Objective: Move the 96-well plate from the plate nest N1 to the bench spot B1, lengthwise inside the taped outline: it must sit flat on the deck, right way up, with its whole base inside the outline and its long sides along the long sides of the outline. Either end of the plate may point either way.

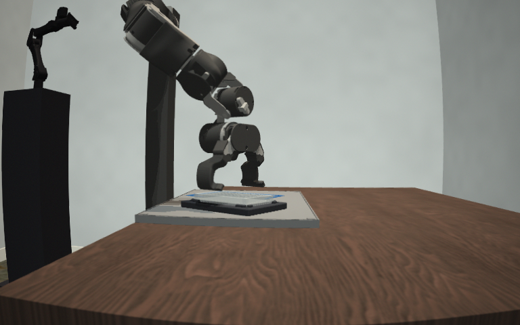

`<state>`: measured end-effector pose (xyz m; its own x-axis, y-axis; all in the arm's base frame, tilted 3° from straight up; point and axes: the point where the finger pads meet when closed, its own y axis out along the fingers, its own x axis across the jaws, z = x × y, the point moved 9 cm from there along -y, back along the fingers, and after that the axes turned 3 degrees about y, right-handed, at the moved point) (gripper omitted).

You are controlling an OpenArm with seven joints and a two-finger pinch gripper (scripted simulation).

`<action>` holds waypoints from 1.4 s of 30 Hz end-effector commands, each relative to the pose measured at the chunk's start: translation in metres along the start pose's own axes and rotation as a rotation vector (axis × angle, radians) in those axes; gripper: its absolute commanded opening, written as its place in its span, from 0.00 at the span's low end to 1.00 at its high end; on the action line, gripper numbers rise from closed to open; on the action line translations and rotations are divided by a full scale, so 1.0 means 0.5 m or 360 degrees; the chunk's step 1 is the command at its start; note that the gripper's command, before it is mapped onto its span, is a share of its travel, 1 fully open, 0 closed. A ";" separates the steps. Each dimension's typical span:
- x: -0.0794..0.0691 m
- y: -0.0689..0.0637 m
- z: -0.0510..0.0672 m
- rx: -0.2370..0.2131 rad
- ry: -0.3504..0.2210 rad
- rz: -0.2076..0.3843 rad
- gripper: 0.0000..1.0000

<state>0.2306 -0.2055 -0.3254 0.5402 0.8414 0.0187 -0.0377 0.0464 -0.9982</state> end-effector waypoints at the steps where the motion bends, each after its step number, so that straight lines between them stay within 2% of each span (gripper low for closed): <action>1: 0.000 -0.001 -0.002 -0.0007 -0.0002 -0.0010 0.77; 11: 0.000 -0.001 -0.002 -0.0007 -0.0002 -0.0010 0.77; 16: -0.001 0.042 0.000 0.0004 -0.0010 -0.0011 0.77; 28: -0.001 0.042 0.000 0.0004 -0.0010 -0.0011 0.77; 33: -0.001 0.033 -0.010 -0.0010 0.0003 -0.0009 0.77; 42: -0.001 0.033 -0.010 -0.0010 0.0003 -0.0009 0.77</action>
<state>0.2337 -0.2071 -0.3429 0.5411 0.8405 0.0269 -0.0277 0.0498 -0.9984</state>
